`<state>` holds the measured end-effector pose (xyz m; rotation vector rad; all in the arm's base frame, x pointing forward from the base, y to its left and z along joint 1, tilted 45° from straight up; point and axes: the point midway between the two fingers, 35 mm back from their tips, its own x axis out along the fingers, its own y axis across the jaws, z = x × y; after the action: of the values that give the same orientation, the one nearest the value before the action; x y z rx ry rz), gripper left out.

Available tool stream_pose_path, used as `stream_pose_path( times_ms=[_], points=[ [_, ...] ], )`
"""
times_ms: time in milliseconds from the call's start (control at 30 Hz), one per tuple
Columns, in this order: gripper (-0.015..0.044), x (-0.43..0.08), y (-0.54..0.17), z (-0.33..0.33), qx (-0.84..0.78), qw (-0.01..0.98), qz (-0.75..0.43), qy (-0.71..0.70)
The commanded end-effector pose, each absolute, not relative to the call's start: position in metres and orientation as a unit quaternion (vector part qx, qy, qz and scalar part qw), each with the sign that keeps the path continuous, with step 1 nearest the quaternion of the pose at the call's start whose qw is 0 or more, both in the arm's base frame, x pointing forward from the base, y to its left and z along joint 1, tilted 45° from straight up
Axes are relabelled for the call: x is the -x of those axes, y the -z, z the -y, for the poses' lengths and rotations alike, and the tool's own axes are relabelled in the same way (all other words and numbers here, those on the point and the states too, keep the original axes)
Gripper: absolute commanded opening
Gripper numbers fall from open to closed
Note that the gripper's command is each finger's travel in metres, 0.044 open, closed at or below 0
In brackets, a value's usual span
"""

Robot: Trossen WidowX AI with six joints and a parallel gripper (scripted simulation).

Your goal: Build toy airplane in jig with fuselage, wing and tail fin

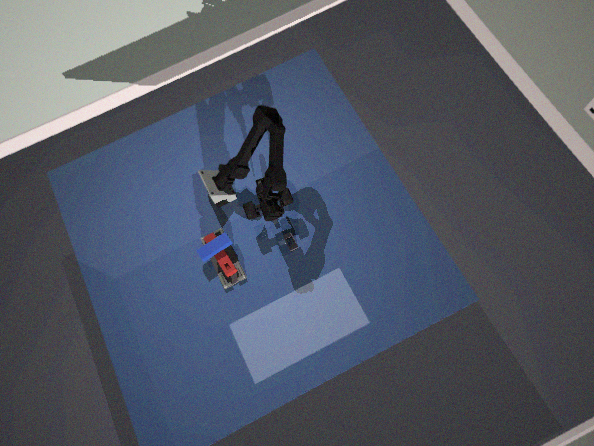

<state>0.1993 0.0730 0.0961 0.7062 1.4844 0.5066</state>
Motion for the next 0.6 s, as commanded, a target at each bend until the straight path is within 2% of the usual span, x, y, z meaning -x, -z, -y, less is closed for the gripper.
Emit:
stream_pose_path(
  times_ms=[0,367,567],
  points=[
    [0.0440,-0.199,-0.091,-0.079,-0.314,0.650,-0.655,-0.224],
    [0.0440,-0.198,-0.081,-0.090,-0.315,0.650,-0.654,-0.226],
    [0.0282,-0.198,-0.081,-0.090,-0.315,0.650,-0.654,-0.226]
  ],
)
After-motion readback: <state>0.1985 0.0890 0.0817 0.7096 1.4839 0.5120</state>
